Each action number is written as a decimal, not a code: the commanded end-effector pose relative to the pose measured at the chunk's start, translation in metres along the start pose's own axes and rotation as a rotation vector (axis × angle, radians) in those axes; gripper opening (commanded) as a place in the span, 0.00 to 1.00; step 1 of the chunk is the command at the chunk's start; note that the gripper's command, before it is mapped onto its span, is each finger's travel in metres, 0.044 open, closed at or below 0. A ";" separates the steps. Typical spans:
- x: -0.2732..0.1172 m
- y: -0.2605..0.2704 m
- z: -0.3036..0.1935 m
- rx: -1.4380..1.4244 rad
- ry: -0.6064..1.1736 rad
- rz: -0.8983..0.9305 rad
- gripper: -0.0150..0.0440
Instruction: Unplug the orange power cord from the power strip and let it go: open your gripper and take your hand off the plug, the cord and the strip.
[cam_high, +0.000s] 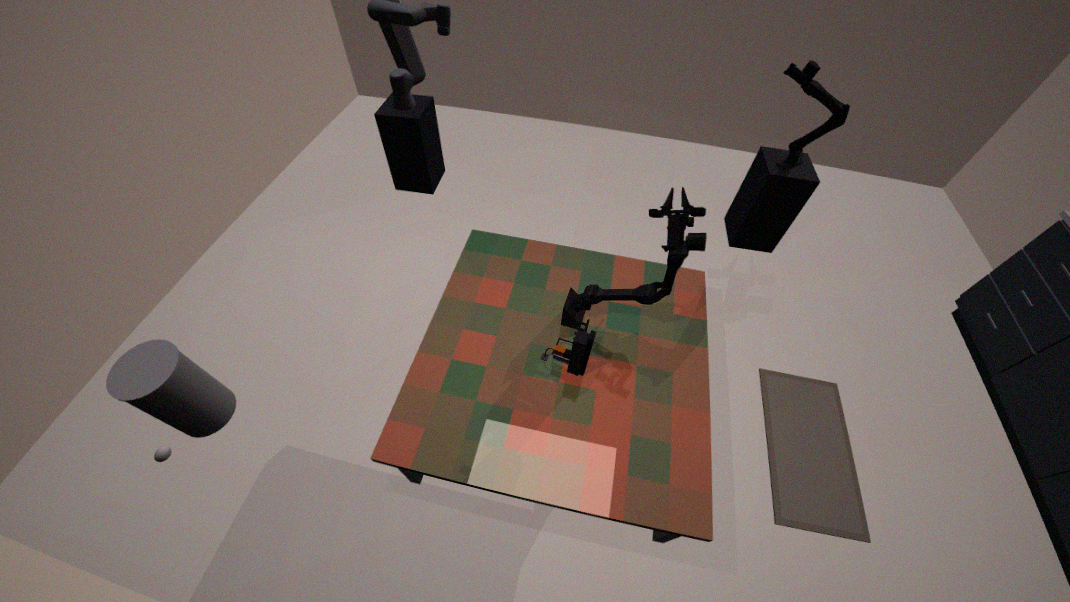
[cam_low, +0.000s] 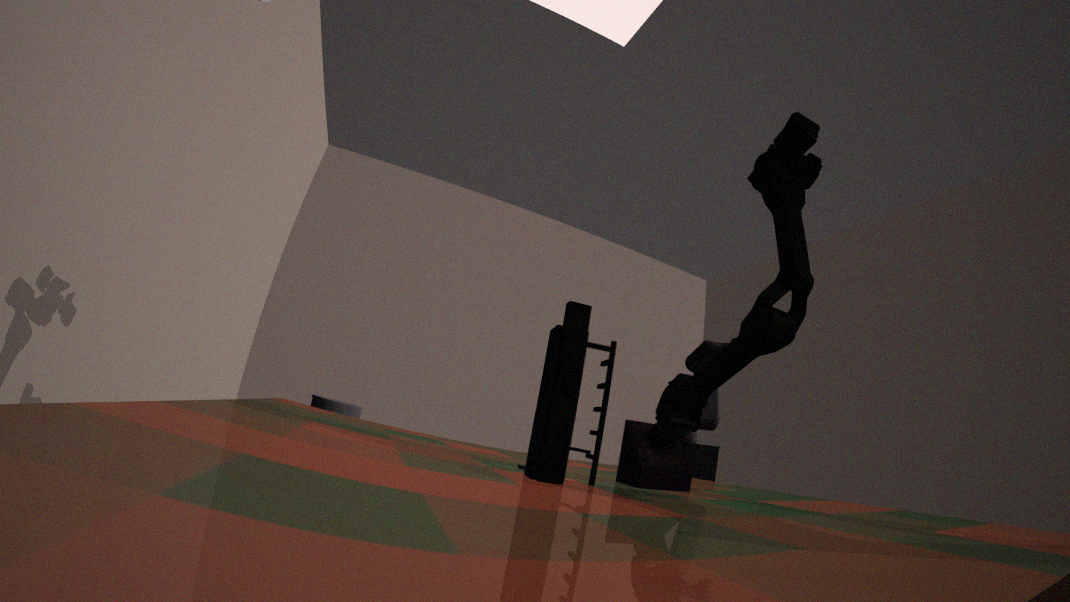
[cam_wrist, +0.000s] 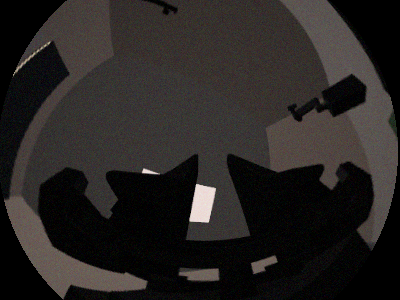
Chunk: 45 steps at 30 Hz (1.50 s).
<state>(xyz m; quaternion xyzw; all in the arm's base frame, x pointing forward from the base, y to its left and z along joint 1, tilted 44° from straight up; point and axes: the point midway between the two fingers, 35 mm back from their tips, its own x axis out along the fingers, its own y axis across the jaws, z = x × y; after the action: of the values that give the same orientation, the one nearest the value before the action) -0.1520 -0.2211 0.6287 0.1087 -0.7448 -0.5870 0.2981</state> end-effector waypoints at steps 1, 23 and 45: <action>0.006 -0.052 -0.057 -0.132 0.178 -0.115 0.53; -0.135 -0.297 -0.246 -0.687 1.082 -0.579 0.53; -0.432 -0.466 -0.206 -1.084 2.060 -1.202 0.53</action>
<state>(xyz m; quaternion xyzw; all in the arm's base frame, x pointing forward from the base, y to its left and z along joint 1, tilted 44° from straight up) 0.2031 -0.3453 0.1191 0.6614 0.2291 -0.5476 0.4584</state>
